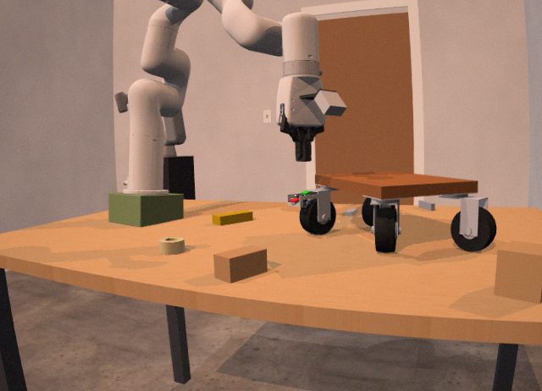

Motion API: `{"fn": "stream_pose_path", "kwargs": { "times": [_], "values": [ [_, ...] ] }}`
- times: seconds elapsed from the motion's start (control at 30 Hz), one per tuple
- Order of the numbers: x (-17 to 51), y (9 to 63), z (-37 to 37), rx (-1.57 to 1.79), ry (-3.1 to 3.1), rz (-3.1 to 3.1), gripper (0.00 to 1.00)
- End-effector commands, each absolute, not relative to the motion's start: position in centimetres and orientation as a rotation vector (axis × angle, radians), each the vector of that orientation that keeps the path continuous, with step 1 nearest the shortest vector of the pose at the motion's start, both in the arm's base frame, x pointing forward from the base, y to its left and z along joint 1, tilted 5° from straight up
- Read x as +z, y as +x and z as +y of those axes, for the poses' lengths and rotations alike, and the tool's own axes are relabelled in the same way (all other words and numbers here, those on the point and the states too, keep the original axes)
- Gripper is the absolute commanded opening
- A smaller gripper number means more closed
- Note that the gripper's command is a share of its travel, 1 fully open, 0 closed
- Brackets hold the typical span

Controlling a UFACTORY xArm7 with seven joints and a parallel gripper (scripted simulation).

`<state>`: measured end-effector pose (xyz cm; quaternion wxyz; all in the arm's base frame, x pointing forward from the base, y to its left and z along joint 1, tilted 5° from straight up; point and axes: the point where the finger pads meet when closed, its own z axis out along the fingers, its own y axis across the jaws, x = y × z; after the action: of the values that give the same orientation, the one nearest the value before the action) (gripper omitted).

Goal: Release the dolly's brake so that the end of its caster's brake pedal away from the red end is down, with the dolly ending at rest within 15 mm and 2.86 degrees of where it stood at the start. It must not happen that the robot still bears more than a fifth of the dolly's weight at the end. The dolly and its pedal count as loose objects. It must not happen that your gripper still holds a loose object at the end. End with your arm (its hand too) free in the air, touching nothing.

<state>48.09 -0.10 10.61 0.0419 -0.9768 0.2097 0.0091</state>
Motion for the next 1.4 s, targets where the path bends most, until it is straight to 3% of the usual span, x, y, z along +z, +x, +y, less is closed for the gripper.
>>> {"fn": "stream_pose_path", "kwargs": {
  "times": [0.0, 1.37],
  "values": [
    [10.4, 48.2, -0.1, 0.021, -2.989, 0.642, 0.00],
    [4.7, 48.4, 0.4, 0.021, -2.989, 0.642, 0.00]
  ]
}}
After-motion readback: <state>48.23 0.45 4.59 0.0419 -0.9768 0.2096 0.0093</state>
